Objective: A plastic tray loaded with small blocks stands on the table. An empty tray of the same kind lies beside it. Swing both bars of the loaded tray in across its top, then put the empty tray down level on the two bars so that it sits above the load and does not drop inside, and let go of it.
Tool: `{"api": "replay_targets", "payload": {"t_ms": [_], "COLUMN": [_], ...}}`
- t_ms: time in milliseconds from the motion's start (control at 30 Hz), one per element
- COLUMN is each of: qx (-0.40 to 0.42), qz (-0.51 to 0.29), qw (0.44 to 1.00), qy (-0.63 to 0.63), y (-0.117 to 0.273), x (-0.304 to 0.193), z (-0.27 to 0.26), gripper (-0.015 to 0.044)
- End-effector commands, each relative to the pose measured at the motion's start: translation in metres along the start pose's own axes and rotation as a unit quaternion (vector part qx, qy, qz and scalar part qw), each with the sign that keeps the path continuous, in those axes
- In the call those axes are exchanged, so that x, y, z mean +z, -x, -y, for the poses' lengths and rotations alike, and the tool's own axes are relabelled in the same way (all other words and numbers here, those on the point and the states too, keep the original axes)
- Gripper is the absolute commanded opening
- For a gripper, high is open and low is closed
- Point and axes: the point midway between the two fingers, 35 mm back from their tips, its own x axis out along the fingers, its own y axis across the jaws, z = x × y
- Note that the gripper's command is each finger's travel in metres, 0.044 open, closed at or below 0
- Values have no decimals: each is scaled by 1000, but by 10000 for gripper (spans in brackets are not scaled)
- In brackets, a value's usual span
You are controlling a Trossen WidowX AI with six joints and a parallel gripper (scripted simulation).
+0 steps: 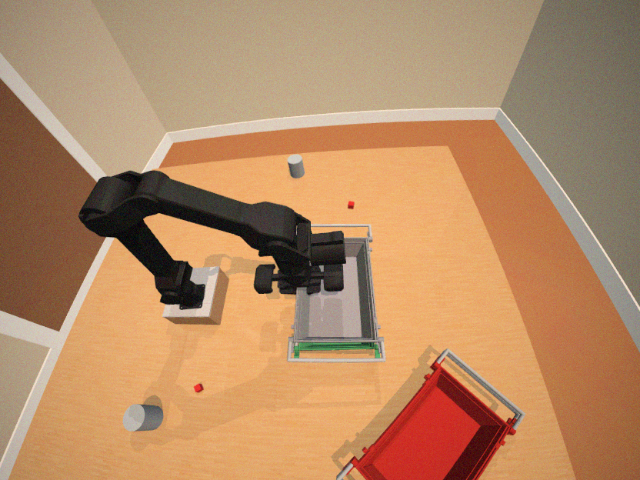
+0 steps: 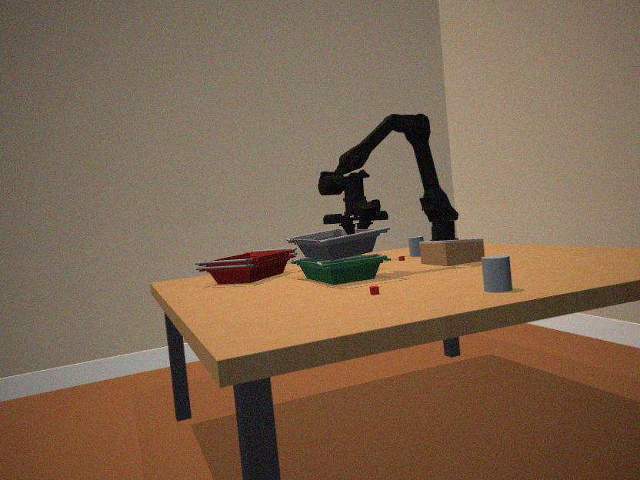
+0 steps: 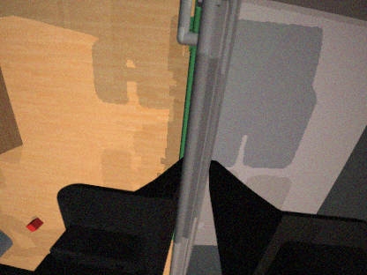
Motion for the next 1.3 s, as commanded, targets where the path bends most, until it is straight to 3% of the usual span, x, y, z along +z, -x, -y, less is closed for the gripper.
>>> {"api": "replay_targets", "payload": {"t_ms": [0, 1167, 1267], "qx": [13, 13, 13], "qz": [0, 0, 0], "qw": [1000, 1000, 1000], "qy": [2, 2, 2], "y": [-5, -5, -5], "x": [0, 0, 0], "z": [-5, -5, -5], "gripper": [0, 0, 44]}}
